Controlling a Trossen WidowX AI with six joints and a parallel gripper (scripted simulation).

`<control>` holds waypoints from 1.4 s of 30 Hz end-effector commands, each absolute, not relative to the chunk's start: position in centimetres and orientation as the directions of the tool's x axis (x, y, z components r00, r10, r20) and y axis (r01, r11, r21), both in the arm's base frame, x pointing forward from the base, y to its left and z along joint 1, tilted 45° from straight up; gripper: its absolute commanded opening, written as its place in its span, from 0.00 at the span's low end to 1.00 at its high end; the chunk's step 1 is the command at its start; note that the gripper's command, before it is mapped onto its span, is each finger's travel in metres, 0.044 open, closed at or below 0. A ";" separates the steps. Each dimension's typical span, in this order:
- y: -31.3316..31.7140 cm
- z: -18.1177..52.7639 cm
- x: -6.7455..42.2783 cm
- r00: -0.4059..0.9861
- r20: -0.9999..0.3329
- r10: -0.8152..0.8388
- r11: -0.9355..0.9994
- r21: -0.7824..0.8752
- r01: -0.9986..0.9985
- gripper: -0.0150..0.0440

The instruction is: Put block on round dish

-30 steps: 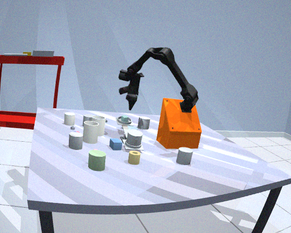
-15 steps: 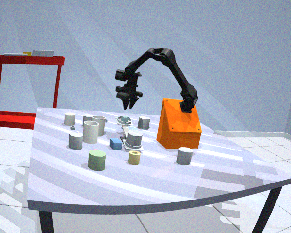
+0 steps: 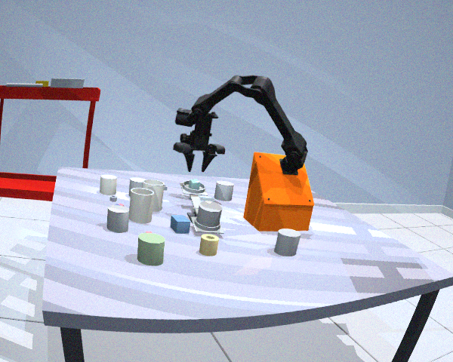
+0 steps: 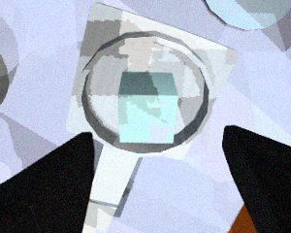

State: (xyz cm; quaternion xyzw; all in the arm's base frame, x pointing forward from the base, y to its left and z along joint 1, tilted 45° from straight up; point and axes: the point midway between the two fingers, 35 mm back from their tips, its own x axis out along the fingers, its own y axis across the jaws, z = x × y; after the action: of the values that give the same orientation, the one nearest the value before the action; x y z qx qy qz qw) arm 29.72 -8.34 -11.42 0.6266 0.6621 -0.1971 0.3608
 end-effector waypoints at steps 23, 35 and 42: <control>-5.8 -13.5 30.0 0.045 -0.719 0.694 0.105 0.163 0.981 0.69; -4.4 -14.9 30.1 0.045 -0.717 0.695 0.104 0.163 0.981 0.69; -4.3 -14.9 30.1 0.045 -0.717 0.695 0.104 0.162 0.981 0.47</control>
State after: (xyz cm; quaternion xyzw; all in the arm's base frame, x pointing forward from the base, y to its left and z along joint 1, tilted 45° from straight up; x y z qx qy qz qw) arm 30.05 -4.53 -14.86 0.6342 0.6591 -0.2080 0.3465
